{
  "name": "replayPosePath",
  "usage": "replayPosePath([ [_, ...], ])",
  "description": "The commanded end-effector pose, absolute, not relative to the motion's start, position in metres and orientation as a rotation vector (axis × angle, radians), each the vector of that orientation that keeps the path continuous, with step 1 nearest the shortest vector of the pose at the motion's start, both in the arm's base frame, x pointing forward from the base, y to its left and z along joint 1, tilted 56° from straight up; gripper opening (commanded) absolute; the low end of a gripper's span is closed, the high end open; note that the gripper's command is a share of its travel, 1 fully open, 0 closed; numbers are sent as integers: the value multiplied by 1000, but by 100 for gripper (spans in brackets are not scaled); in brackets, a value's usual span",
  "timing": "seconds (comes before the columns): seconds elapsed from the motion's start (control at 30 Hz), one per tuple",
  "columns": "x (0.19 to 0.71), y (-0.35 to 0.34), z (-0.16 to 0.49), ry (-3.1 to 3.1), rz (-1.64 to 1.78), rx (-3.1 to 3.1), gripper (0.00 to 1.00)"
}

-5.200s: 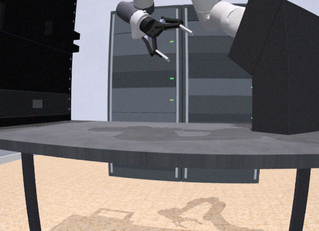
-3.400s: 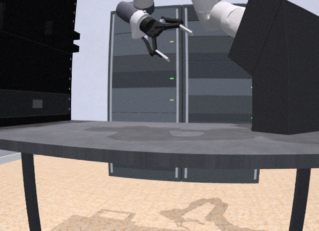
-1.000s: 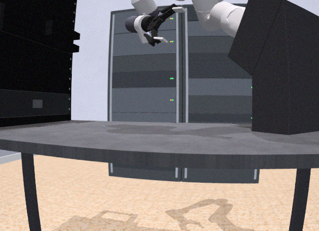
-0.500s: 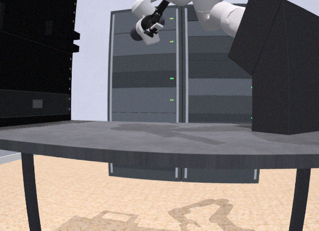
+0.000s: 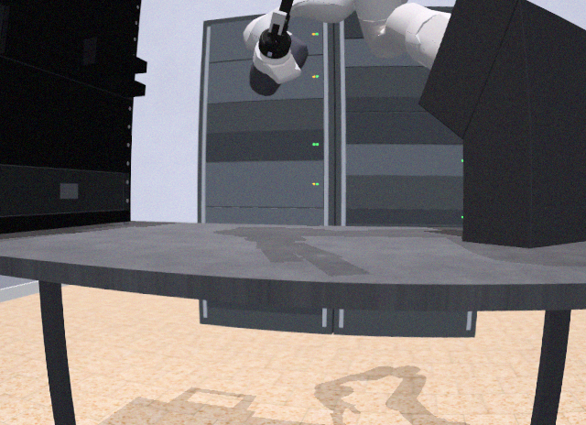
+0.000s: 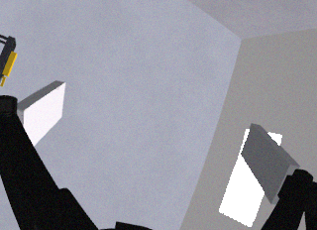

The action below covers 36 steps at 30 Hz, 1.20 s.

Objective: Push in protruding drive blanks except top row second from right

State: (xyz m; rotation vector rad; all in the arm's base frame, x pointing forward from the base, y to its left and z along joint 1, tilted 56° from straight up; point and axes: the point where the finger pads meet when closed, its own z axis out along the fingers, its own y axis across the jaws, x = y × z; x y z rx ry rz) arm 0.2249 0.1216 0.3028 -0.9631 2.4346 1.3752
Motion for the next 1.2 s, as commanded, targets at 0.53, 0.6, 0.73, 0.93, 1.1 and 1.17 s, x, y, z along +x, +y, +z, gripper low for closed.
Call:
replayPosePath([
  [0.53,238,158,399,2033,2078,-521,100],
  [0.6,241,158,409,1978,2156,-467,100],
  [0.73,248,155,428,1870,2302,-362,100],
  [0.93,259,146,451,1714,2495,-213,100],
  [1.1,267,139,461,1619,2603,-123,100],
  [1.17,272,134,467,1560,2666,-68,100],
])
